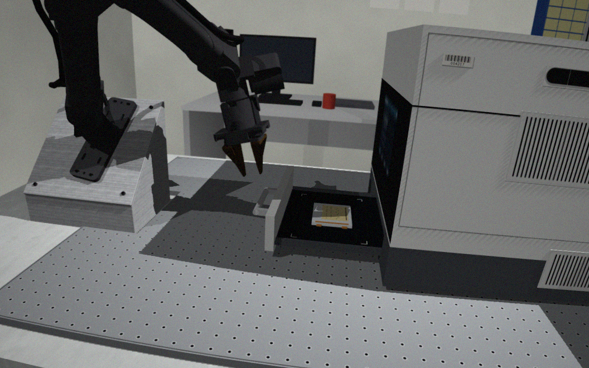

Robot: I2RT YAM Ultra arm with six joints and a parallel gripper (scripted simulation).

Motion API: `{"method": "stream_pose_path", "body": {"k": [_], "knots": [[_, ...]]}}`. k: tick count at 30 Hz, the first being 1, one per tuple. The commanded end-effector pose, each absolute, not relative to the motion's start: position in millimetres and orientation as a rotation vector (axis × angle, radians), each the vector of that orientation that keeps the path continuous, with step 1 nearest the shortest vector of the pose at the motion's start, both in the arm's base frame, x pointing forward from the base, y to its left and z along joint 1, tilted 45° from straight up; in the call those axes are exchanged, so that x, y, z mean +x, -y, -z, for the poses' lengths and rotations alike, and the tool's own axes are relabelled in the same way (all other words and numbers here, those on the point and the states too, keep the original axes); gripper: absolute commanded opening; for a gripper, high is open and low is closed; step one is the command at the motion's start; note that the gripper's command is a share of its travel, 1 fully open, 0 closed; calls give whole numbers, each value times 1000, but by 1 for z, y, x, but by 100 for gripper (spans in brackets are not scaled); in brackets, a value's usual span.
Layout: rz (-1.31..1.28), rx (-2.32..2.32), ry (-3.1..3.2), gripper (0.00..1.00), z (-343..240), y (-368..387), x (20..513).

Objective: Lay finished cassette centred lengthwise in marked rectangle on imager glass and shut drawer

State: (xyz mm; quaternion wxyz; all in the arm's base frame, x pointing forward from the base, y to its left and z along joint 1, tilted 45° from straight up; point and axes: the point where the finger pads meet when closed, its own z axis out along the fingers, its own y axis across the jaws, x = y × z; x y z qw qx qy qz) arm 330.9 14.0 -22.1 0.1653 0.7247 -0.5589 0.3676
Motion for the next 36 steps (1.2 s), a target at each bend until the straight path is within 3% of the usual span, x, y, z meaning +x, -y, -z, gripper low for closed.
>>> {"method": "stream_pose_path", "body": {"k": [1,36], "knots": [[-1082,2096,1631,35,12,-25,341],[-1027,2089,1581,35,40,-6,333]]}}
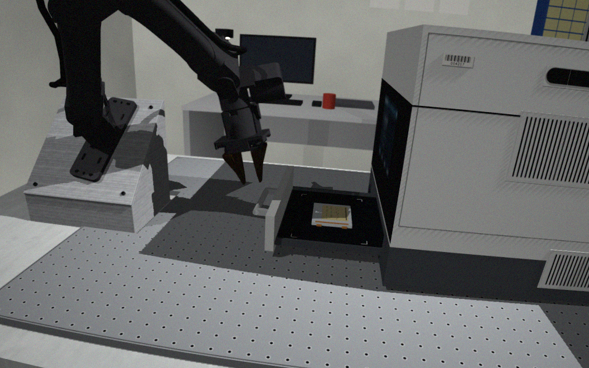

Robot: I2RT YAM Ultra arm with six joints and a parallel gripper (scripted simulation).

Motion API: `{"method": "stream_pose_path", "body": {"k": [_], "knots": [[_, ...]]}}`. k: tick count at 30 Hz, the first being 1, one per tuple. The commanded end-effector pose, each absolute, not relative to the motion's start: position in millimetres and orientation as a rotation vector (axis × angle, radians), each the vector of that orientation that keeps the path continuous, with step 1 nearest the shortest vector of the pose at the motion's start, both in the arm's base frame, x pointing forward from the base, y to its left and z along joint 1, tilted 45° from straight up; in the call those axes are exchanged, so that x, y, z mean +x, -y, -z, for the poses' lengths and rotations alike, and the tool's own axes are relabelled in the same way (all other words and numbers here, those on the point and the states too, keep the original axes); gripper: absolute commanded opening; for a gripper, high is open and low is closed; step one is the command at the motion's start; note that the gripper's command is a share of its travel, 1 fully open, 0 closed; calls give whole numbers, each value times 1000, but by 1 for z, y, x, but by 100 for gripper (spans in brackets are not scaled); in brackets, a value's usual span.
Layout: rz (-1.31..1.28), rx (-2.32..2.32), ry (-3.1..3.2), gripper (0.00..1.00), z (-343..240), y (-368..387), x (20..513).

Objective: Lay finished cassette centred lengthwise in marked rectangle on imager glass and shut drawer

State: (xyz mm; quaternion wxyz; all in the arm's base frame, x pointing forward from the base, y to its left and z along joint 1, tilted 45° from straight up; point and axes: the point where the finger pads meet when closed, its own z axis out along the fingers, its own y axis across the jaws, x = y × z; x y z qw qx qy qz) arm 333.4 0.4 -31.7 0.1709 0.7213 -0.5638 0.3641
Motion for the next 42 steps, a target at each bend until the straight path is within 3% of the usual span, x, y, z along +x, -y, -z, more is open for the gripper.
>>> {"method": "stream_pose_path", "body": {"k": [1,4,42], "knots": [[-1028,2091,1580,35,41,-5,333],[-1078,2093,1625,35,30,-12,351],[-1029,2084,1593,35,71,26,351]]}}
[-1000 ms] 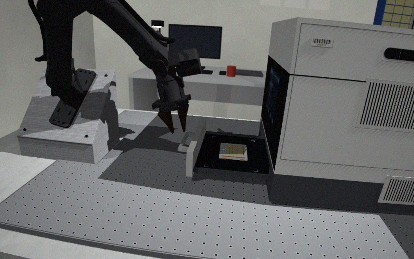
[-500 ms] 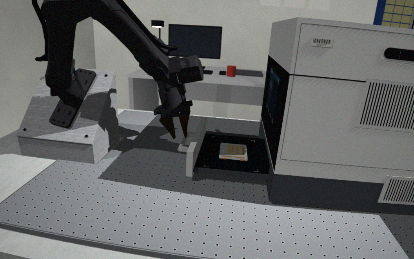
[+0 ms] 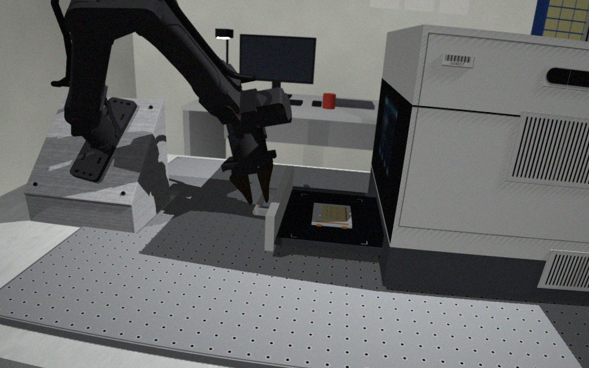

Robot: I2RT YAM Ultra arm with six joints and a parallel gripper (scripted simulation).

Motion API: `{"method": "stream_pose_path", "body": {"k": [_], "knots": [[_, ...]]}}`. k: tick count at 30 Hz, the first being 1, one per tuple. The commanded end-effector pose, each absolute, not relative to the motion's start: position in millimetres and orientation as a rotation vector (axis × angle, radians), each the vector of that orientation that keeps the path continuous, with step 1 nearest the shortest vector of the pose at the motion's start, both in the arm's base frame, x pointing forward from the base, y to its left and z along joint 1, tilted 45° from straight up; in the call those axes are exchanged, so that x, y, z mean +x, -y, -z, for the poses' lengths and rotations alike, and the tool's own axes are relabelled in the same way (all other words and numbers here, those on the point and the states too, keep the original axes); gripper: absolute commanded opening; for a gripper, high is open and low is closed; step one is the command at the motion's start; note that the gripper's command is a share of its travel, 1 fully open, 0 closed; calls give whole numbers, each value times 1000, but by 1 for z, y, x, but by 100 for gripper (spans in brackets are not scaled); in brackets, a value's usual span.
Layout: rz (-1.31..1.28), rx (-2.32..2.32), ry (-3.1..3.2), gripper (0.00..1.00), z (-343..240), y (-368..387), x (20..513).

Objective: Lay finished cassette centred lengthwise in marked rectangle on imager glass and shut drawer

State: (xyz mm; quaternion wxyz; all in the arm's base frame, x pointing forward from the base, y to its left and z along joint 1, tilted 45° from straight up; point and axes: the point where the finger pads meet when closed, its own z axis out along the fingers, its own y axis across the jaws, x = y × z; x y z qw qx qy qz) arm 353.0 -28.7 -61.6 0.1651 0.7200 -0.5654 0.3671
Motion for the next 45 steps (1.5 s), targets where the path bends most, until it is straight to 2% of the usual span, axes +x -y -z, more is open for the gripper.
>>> {"method": "stream_pose_path", "body": {"k": [1,18,19,40,45], "knots": [[-1030,2091,1586,35,72,25,351],[-1062,2080,1606,35,66,25,360],[-1062,2080,1606,0,66,25,360],[-1032,2093,1589,0,69,25,352],[-1199,2165,1583,0,64,28,362]]}}
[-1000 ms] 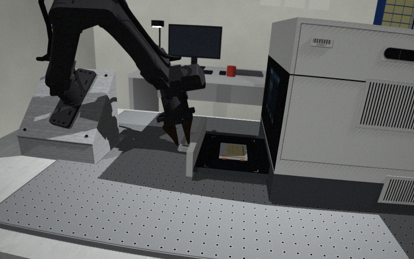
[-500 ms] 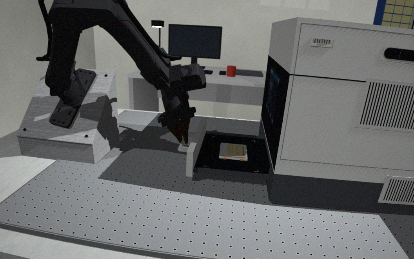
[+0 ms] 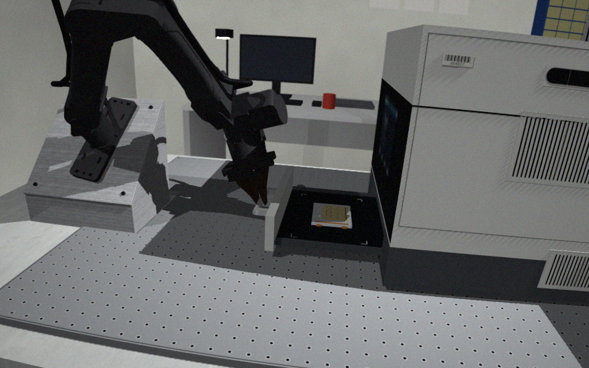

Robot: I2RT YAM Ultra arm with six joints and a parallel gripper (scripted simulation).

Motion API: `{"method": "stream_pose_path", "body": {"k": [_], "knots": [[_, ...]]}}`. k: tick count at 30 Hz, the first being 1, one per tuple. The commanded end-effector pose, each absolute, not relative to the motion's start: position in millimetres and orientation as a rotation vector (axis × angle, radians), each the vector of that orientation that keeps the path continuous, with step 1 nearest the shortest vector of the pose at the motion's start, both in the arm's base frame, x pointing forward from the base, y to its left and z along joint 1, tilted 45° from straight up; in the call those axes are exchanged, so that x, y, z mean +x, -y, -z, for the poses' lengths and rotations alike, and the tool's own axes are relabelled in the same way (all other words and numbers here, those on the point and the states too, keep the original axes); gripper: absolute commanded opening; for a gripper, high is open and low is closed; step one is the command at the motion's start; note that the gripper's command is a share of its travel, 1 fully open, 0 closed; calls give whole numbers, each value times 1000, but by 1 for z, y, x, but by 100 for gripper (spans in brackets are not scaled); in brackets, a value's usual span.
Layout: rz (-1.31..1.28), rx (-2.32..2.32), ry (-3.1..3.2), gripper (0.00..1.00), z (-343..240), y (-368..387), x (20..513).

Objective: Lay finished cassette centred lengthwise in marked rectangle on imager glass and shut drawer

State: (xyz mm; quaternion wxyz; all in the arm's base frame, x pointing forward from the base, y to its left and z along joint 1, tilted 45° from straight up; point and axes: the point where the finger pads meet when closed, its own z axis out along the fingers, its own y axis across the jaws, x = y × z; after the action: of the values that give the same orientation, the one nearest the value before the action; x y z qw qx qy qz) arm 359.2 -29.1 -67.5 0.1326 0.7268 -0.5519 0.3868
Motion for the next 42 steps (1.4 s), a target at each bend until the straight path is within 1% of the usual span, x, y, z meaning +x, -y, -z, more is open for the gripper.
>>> {"method": "stream_pose_path", "body": {"k": [1,2,5,6,16,39,40,41,42], "knots": [[-1199,2165,1583,0,64,28,362],[-1161,2168,1560,0,75,30,357],[-1165,2168,1563,0,75,29,363],[-1207,2165,1587,0,67,24,379],[-1209,2169,1584,0,67,21,393],[-1206,2173,1578,0,67,16,414],[-1208,2173,1578,0,67,16,415],[-1210,2189,1559,0,71,23,402],[-1250,2208,1552,0,70,22,404]]}}
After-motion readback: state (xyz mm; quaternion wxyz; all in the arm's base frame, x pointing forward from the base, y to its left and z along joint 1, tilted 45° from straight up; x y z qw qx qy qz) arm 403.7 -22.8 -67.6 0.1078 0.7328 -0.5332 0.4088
